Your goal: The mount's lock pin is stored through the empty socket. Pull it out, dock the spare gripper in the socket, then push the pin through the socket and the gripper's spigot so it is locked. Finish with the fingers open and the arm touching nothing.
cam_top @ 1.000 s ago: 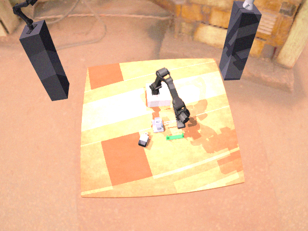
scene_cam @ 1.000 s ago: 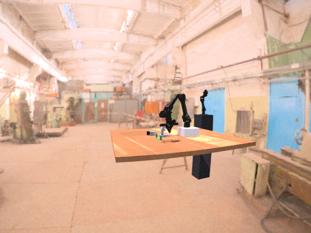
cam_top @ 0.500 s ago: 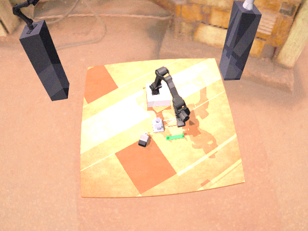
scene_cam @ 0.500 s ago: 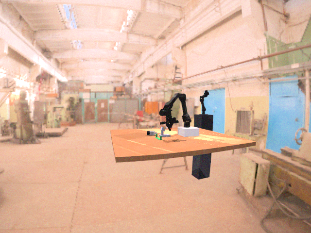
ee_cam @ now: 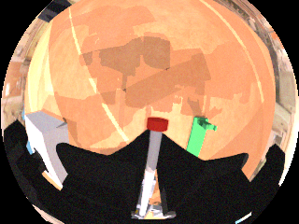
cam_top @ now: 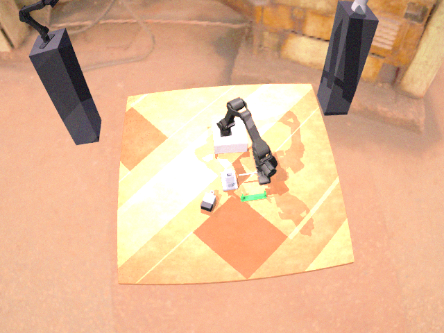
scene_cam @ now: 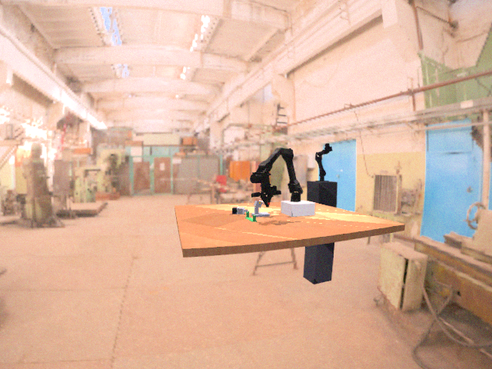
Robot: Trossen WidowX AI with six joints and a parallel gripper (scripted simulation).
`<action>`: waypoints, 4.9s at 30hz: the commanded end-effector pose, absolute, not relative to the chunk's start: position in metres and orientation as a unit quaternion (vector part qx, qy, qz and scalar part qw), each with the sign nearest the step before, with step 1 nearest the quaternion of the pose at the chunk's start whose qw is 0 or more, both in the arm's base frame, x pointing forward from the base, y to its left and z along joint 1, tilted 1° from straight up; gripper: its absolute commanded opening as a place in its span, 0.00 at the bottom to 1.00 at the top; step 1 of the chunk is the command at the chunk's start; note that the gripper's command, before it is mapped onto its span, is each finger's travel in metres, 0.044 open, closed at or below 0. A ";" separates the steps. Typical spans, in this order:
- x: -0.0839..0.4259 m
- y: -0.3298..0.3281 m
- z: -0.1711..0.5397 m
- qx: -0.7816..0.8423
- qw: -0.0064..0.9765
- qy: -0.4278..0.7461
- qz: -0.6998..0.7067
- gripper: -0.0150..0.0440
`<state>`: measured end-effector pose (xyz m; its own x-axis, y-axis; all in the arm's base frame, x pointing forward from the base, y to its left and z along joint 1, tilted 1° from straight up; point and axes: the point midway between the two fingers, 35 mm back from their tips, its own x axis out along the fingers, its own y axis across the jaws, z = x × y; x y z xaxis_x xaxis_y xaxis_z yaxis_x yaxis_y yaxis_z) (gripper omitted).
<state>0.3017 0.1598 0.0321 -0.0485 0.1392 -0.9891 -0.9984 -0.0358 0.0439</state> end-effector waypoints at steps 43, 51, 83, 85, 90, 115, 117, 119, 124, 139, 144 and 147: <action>0.390 0.206 0.027 -0.458 0.522 0.466 0.548 0.25; 0.391 0.206 0.015 -0.459 0.523 0.465 0.548 0.25; 0.391 0.206 -0.028 -0.460 0.526 0.461 0.547 0.25; 0.391 0.206 -0.028 -0.460 0.526 0.461 0.547 0.25; 0.391 0.206 -0.028 -0.461 0.526 0.460 0.547 0.34; 0.386 0.204 0.009 -0.458 0.519 0.468 0.550 0.59; 0.386 0.204 0.013 -0.457 0.518 0.469 0.550 0.59; 0.385 0.204 0.018 -0.457 0.518 0.470 0.550 0.59; 0.384 0.203 0.030 -0.456 0.515 0.472 0.551 0.59; 0.386 0.184 0.055 -0.459 0.518 0.468 0.550 0.68; 0.391 0.140 0.096 -0.473 0.531 0.449 0.541 0.56; 0.391 0.140 0.096 -0.473 0.531 0.449 0.541 0.56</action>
<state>0.3943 0.1388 0.0957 0.0219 0.1532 -0.9879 -0.9997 -0.0102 -0.0237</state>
